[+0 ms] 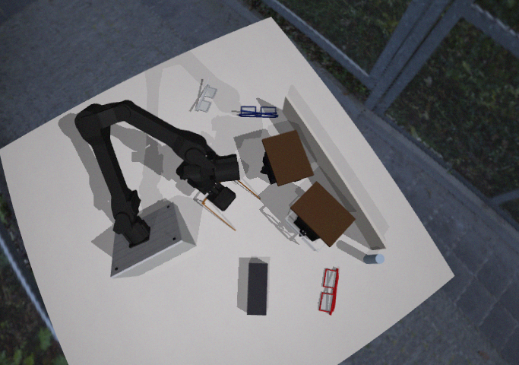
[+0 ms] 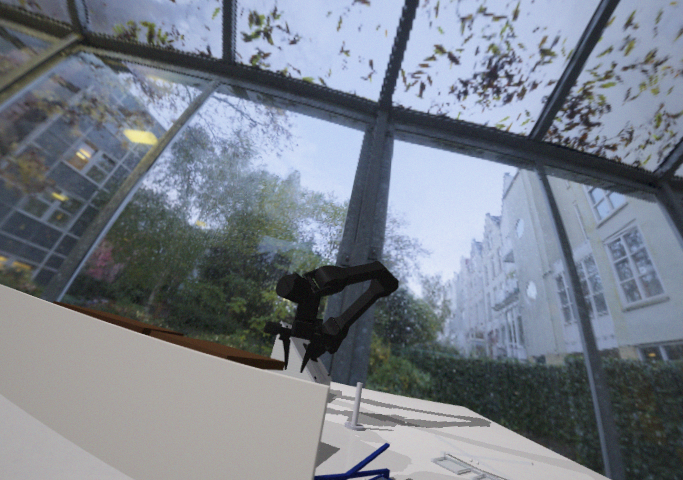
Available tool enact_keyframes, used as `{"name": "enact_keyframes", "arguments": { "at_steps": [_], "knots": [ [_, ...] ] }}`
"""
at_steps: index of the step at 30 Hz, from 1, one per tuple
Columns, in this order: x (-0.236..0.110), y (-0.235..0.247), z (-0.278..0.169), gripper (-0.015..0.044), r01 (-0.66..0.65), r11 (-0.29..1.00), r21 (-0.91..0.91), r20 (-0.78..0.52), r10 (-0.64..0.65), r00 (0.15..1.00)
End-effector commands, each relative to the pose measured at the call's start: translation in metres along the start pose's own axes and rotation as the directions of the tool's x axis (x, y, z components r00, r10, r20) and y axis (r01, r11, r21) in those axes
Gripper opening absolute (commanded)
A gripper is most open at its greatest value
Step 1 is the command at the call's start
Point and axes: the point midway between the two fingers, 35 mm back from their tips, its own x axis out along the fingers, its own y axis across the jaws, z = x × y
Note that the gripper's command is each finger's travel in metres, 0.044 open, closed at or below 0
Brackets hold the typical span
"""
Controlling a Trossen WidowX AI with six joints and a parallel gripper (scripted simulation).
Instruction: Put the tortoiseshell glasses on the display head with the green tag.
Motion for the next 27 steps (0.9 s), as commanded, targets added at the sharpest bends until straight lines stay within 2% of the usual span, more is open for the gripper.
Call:
{"name": "enact_keyframes", "arguments": {
  "at_steps": [1,11,27],
  "knots": [
    [-0.002,-0.002,0.001,0.014,0.005,1.0,-0.007,-0.005,-0.005,1.0],
    [0.001,-0.002,0.001,0.014,0.005,1.0,-0.007,-0.005,-0.005,1.0],
    [0.027,-0.003,0.002,0.014,0.007,1.0,-0.006,-0.005,-0.007,1.0]
  ]
}}
